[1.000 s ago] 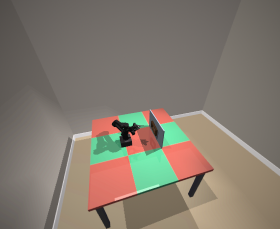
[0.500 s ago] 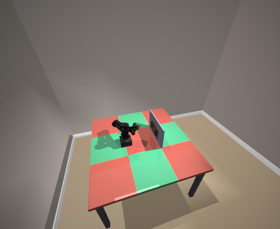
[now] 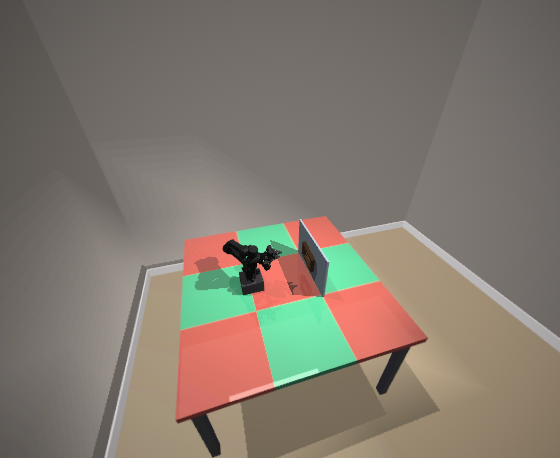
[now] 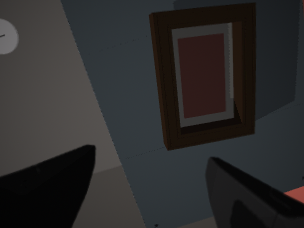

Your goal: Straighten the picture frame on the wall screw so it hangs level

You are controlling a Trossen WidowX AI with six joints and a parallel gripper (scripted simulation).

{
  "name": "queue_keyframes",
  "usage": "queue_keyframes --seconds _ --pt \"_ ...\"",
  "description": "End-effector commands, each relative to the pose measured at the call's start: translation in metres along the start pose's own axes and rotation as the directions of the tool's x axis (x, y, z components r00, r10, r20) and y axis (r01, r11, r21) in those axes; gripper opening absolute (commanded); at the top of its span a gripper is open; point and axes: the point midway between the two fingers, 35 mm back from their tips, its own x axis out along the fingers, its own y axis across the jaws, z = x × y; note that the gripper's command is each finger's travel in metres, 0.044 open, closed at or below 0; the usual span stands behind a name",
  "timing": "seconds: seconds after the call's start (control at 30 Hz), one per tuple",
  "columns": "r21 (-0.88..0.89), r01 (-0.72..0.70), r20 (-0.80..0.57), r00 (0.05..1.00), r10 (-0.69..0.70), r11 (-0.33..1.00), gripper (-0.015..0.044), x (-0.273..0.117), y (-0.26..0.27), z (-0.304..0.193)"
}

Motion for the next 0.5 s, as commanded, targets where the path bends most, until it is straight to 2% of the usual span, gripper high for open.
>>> queue_keyframes --seconds 0.0,0.2,0.47 --pt "-0.047 0.014 0.012 1.000 -0.013 0.999 0.0260 0.010 0.003 0.003" --pt "-0.149 -0.001 0.026 1.000 0.004 0.989 0.0260 0.035 0.012 0.002" --pt "-0.228 -0.089 0.010 0.996 0.093 0.970 0.0260 0.066 0.023 -0.019"
